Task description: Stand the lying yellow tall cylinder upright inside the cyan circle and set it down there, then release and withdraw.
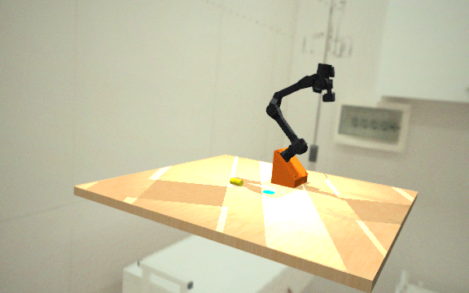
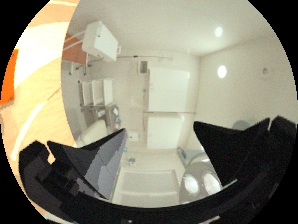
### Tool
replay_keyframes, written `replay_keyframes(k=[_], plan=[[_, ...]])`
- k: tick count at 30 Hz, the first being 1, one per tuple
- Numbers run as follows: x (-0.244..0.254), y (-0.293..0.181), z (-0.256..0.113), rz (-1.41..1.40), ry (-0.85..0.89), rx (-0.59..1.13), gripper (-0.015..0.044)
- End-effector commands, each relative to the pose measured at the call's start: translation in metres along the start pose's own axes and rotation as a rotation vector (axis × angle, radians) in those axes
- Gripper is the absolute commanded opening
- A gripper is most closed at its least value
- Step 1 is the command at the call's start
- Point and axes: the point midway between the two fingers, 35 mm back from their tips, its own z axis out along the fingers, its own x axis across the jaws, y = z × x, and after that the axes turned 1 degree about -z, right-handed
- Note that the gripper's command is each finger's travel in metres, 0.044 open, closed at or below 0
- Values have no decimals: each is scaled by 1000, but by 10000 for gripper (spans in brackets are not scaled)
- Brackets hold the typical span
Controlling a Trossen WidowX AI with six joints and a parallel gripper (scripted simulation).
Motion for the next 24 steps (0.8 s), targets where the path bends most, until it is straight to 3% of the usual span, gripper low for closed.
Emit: replay_keyframes(k=[1, 4, 13, 24], plan=[[1, -2, 1, 1, 4, 5, 374], [13, -25, 10, 20, 59, 78, 309], [94, -119, 21, 213, 281, 299, 309], [206, -206, -31, 455, 536, 594, 309]])
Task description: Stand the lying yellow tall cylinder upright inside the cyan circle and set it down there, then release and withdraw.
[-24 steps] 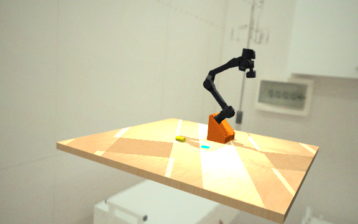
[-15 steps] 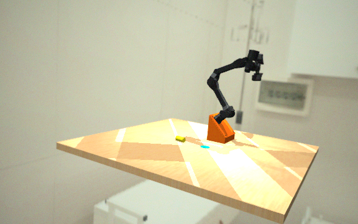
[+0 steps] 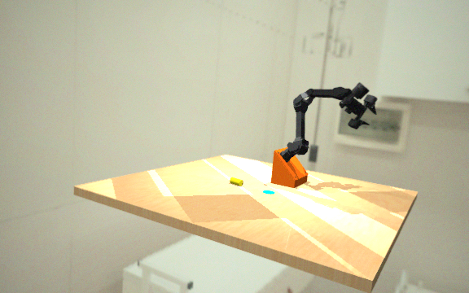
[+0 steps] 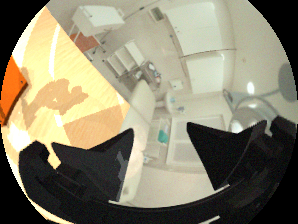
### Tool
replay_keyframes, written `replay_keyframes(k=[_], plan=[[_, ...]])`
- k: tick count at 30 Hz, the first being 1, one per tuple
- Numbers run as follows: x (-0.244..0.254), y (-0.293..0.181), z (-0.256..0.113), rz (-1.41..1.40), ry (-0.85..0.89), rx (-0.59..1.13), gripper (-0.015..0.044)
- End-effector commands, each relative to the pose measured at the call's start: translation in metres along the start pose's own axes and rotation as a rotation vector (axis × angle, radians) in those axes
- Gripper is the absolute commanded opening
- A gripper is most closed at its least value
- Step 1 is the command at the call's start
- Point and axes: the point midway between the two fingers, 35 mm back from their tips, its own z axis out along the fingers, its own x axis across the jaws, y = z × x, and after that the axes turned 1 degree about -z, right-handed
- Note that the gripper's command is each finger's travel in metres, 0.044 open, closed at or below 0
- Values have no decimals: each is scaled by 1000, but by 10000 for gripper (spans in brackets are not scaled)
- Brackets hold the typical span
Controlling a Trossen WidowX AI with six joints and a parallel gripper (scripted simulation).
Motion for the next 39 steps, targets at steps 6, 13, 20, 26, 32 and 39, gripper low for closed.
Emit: replay_keyframes(k=[6, 13, 20, 26, 32, 39], plan=[[72, -94, 5, 202, 188, 225, 309], [140, -159, -24, 373, 327, 418, 309], [210, -204, -77, 554, 448, 609, 309], [268, -222, -137, 719, 535, 767, 309], [321, -220, -204, 894, 602, 917, 309], [375, -192, -283, 1109, 652, 1079, 309]])
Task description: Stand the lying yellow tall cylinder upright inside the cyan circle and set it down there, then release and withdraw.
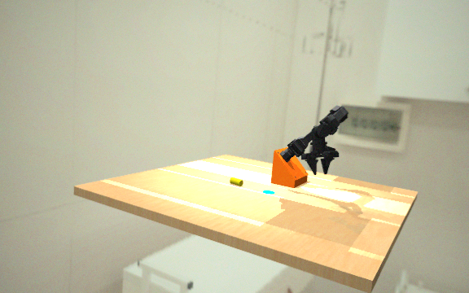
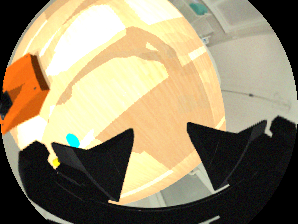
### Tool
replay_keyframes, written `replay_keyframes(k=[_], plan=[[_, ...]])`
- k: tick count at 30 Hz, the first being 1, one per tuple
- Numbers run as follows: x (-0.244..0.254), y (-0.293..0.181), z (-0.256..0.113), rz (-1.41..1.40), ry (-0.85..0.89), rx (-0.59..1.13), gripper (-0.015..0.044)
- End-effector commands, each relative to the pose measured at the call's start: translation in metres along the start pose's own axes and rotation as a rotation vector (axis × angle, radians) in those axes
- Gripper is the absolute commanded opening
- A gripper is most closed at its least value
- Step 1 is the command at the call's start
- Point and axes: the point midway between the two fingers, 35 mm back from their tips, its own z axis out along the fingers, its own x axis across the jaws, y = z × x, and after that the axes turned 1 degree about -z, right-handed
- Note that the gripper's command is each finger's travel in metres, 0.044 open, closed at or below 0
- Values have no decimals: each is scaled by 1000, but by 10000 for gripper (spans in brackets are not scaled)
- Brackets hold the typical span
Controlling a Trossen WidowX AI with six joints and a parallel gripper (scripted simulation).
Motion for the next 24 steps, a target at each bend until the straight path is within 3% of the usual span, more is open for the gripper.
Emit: replay_keyframes(k=[1, 13, 24], plan=[[28, -41, 0, 113, 51, 54, 309], [148, -147, -29, 512, 178, 195, 309], [277, -183, -64, 885, 250, 229, 309]])
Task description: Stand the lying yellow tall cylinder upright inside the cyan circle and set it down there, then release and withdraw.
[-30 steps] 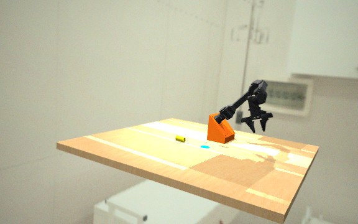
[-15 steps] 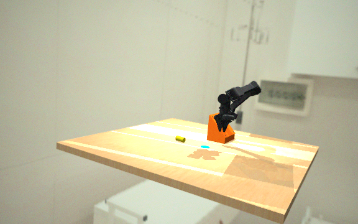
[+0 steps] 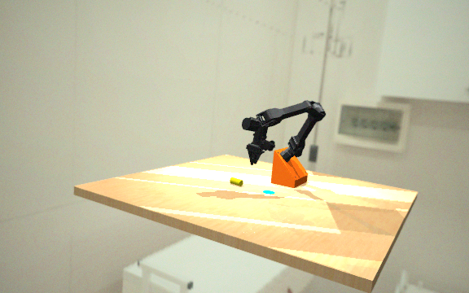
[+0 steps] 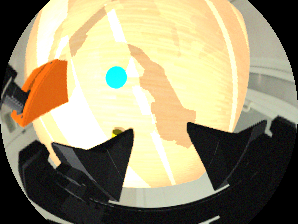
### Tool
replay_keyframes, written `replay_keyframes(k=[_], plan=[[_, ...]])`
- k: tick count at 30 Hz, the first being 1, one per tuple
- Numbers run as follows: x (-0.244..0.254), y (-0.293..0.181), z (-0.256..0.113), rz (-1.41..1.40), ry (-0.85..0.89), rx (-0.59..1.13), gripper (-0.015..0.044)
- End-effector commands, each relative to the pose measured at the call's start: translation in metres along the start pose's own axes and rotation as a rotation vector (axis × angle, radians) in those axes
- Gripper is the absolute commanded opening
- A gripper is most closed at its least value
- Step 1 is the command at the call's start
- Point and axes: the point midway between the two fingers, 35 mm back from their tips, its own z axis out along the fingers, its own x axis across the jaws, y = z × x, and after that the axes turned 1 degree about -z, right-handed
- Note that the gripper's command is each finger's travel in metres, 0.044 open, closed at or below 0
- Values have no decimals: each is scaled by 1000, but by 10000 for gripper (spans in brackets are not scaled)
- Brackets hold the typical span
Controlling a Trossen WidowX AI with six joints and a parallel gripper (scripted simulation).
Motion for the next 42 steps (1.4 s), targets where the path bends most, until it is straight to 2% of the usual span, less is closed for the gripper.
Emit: replay_keyframes(k=[1, 10, 15, 23, 28, 36, 42], plan=[[28, -31, 6, 112, 42, -10, 309], [107, -91, 16, 386, 113, -70, 309], [113, -94, 20, 405, 118, -77, 309], [122, -83, 119, 405, 117, -81, 309], [124, -81, 128, 405, 117, -83, 309], [124, -81, 128, 405, 117, -83, 105], [124, -81, 125, 423, 110, -82, 105]])
